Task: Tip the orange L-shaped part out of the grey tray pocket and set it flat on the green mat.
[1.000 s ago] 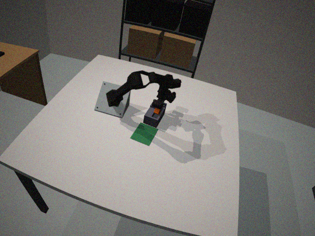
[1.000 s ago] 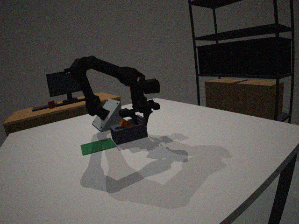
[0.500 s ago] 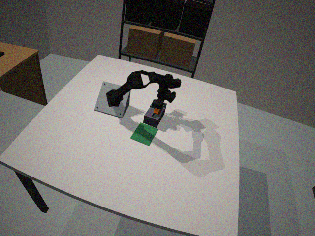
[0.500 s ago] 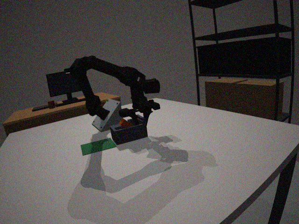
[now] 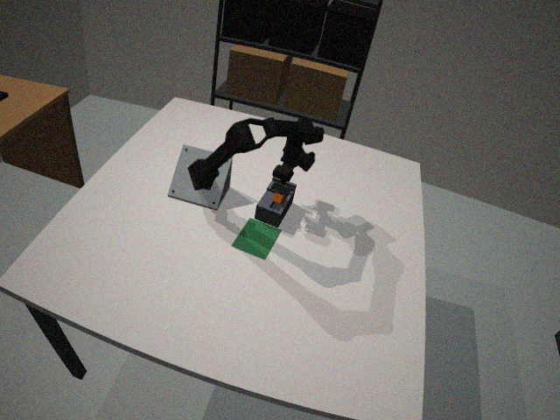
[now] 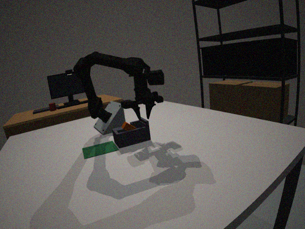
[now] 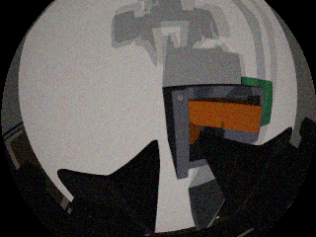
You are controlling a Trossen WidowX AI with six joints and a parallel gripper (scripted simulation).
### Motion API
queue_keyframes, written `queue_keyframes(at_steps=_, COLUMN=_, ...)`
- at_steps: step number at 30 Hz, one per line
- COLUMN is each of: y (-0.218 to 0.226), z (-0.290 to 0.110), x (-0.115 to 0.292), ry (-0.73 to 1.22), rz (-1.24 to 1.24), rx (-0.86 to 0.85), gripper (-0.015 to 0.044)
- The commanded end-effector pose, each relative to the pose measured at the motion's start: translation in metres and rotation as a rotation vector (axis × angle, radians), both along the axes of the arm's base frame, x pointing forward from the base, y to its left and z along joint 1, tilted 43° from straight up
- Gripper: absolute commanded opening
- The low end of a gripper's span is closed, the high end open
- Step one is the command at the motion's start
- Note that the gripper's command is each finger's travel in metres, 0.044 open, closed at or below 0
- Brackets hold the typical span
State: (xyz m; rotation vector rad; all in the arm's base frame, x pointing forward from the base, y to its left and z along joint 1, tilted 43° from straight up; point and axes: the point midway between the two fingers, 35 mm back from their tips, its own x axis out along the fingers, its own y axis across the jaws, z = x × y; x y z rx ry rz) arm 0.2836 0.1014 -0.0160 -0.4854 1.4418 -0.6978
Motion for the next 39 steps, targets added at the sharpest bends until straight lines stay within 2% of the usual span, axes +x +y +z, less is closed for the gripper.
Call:
queue_keyframes(at_steps=1, y=0.030, z=0.040, x=0.001, ry=-0.026, rz=0.002, rx=0.022, gripper=0.0180)
queue_keyframes(at_steps=31, y=0.035, z=0.044, x=0.000, ry=-0.029, rz=0.018, rx=0.021, gripper=0.0180)
queue_keyframes(at_steps=35, y=0.030, z=0.050, x=0.001, ry=0.072, rz=0.124, rx=0.020, gripper=0.0280)
queue_keyframes(at_steps=39, y=0.018, z=0.061, x=0.002, ry=0.293, rz=0.356, rx=0.018, gripper=0.0280)
